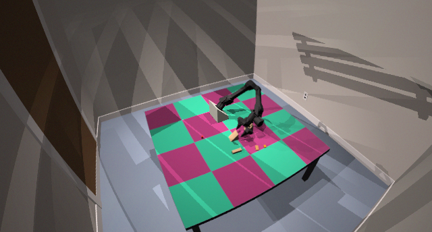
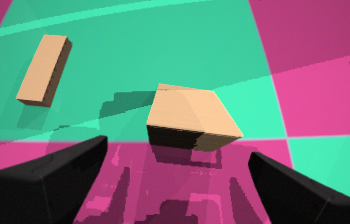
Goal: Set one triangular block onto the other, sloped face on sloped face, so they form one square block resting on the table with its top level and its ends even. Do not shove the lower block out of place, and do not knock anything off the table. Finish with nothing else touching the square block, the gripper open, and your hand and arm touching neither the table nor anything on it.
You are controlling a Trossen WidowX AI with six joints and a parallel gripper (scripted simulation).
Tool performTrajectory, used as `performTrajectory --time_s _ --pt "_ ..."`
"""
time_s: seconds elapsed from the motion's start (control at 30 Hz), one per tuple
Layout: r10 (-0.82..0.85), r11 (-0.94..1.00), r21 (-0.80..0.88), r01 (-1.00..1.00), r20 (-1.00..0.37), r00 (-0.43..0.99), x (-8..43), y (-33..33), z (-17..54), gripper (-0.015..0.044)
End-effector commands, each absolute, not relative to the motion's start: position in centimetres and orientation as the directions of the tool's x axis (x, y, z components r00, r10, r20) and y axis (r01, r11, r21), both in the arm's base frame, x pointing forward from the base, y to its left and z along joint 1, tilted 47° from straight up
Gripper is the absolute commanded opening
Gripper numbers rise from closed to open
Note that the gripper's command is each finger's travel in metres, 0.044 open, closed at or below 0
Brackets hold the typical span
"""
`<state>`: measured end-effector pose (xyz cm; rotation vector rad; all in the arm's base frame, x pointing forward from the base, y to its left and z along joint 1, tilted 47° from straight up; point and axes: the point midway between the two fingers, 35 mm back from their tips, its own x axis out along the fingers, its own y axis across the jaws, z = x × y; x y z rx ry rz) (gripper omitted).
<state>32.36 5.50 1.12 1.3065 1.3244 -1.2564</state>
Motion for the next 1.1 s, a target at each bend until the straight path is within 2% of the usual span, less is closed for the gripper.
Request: performTrajectory --time_s 0.0,1.0,1.07 --pt "0.117 -0.060 -0.095 0.994 -0.989 -0.088 32.1 5.5 0.1 0.0440" --pt "0.117 -0.065 -0.096 0.993 -0.989 -0.088 31.2 6.0 -4.5 0.0440" --pt "0.117 -0.065 -0.096 0.993 -0.989 -0.088 31.2 6.0 -4.5 0.0388"
